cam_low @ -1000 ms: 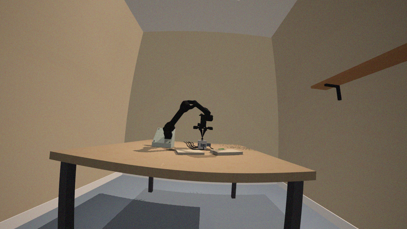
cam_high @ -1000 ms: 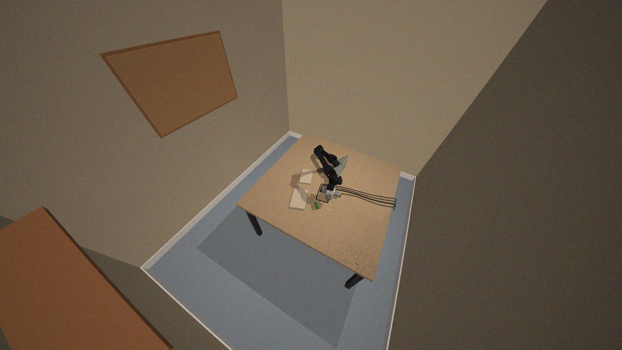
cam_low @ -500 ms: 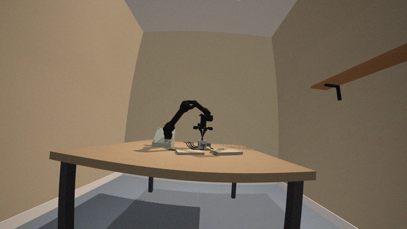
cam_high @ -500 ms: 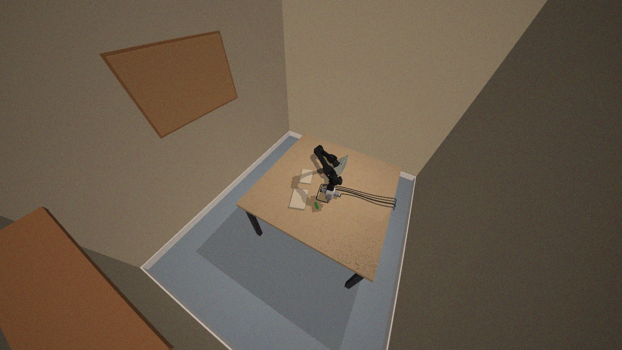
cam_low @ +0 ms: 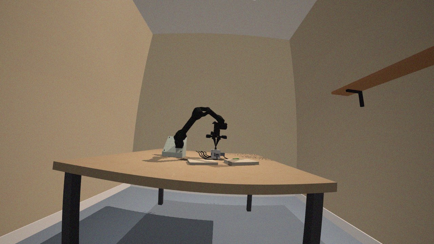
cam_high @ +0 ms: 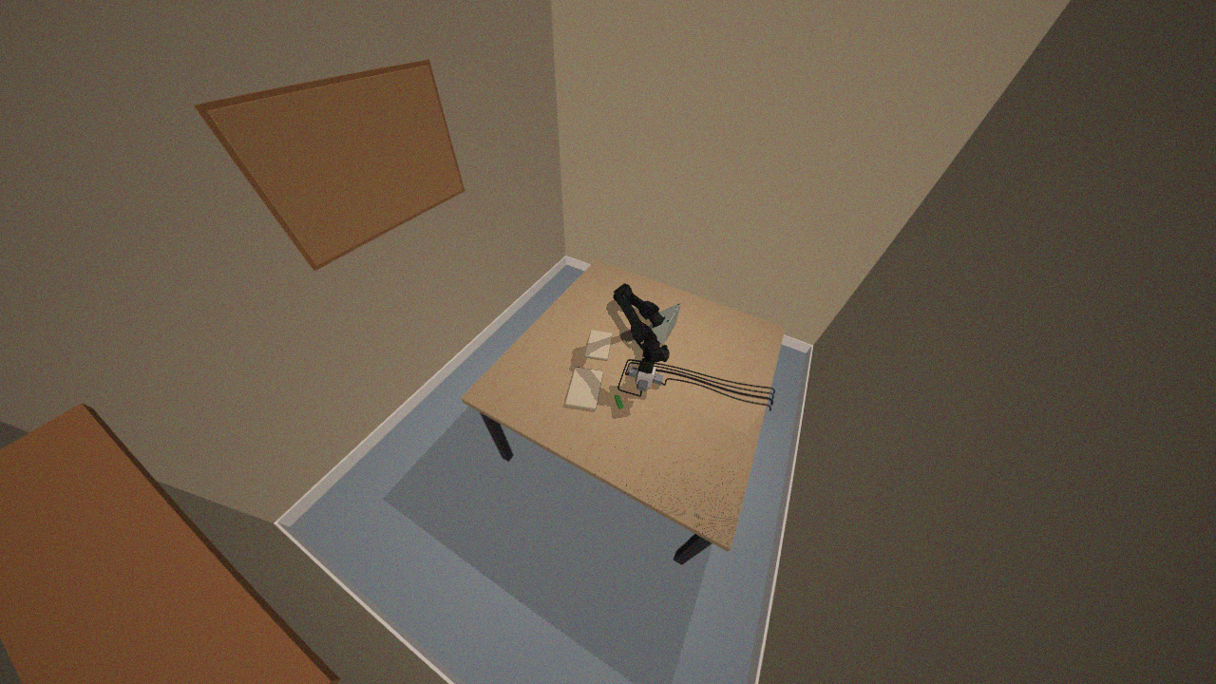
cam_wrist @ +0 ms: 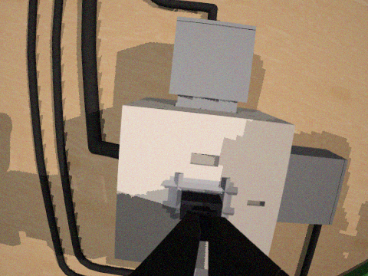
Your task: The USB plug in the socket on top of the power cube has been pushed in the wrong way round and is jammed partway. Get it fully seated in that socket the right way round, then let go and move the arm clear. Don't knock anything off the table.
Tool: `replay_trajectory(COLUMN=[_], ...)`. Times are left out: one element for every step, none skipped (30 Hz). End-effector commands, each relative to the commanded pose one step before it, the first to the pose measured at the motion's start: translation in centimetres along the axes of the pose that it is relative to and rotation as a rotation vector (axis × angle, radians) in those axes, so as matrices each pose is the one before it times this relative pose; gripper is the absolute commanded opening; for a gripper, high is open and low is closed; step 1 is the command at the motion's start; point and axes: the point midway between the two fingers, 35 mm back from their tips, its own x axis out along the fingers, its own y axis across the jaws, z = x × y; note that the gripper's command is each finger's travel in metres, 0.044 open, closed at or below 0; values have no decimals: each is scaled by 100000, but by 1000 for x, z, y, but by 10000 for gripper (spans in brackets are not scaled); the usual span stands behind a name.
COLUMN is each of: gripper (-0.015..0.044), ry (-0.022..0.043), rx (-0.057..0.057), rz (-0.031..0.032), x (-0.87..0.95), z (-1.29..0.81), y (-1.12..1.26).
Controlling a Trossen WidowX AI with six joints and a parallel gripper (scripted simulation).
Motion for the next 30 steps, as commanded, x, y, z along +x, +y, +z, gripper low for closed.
replay_trajectory(gripper=[0, 0, 0, 0, 0, 0, 0, 0, 0, 0, 0, 0, 0, 0, 0, 0, 0, 0, 0, 0, 0, 0, 0, 0, 0, 0, 0, 0, 0, 0], ry=[216, 0, 0, 0, 0, 0, 0, 0, 0, 0, 0, 0, 0, 0, 0, 0, 0, 0, 0, 0, 0, 0, 0, 0, 0, 0, 0, 0, 0, 0], rx=[-445, 0, 0, 0, 0, 0, 0, 0, 0, 0, 0, 0, 0, 0, 0, 0, 0, 0, 0, 0, 0, 0, 0, 0, 0, 0, 0, 0, 0, 0], rz=[-272, 0, 0, 0, 0, 0, 0, 0, 0, 0, 0, 0, 0, 0, 0, 0, 0, 0, 0, 0, 0, 0, 0, 0, 0, 0, 0, 0, 0, 0], x=[69, 12, 12, 12, 12, 12, 12, 12, 12, 12, 12, 12, 12, 12, 12, 12, 12, 12, 12, 12, 12, 12, 12, 12, 12, 12, 12, 12, 12, 12], z=[-51, -1, -1, -1, -1, -1, -1, -1, -1, -1, -1, -1, -1, -1, -1, -1, -1, -1, -1, -1, -1, -1, -1, -1, -1, -1, -1, -1, -1, -1], y=[-33, 0, 0, 0, 0, 0, 0, 0, 0, 0, 0, 0, 0, 0, 0, 0, 0, 0, 0, 0, 0, 0, 0, 0, 0, 0, 0, 0, 0, 0])
